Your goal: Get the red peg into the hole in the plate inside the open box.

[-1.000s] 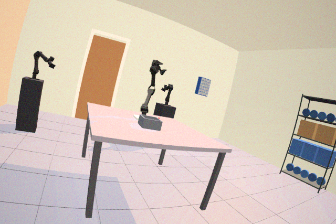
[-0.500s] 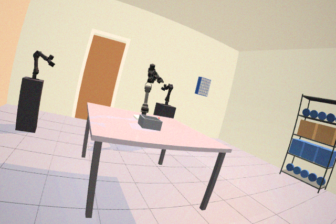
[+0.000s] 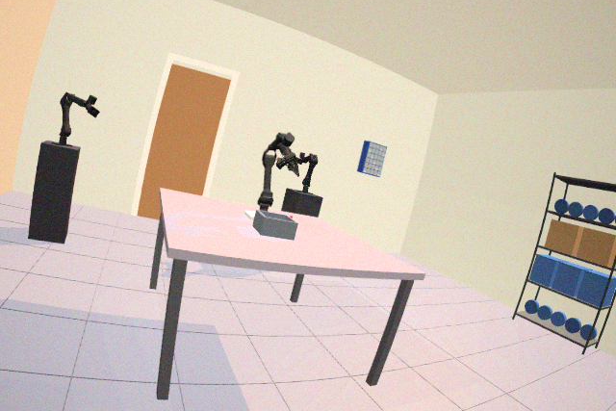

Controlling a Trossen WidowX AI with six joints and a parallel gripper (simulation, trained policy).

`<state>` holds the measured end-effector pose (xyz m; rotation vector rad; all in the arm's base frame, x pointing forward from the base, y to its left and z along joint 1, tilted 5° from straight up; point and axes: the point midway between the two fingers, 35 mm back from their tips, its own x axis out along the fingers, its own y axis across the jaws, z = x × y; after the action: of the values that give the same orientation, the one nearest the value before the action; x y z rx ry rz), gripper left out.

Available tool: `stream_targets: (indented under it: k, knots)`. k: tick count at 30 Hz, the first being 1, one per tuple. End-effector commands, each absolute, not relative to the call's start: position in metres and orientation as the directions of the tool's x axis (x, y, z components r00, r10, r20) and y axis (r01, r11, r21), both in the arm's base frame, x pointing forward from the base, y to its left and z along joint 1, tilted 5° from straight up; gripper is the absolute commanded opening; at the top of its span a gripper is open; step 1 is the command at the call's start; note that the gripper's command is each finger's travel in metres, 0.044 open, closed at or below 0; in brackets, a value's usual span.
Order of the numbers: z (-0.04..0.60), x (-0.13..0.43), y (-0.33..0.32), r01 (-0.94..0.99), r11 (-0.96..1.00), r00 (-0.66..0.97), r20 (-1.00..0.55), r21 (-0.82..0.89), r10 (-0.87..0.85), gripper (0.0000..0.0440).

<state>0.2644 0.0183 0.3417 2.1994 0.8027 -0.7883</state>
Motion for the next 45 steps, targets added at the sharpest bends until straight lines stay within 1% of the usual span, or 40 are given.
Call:
stream_targets:
  k: [1,9,16,23,30,36,45]
  knots:
    - [0.316,0.264,0.027,0.788,-0.513,0.542,-0.779,0.34,0.315,0.044]
    - [0.272,0.253,0.048,0.917,-0.293,0.354,-0.888,0.269,0.292,0.044]
    - [0.239,0.238,0.065,0.98,-0.083,0.196,-0.95,0.181,0.244,0.044]
    - [0.208,0.221,0.08,0.989,0.129,0.051,-0.984,0.074,0.171,0.044]
    - [0.177,0.203,0.094,0.943,0.33,-0.072,-0.995,-0.045,0.07,0.044]
    - [0.147,0.192,0.104,0.877,0.464,-0.129,-0.991,-0.125,-0.023,0.044]
    - [0.104,0.189,0.113,0.804,0.571,-0.125,-0.985,-0.169,-0.116,0.044]
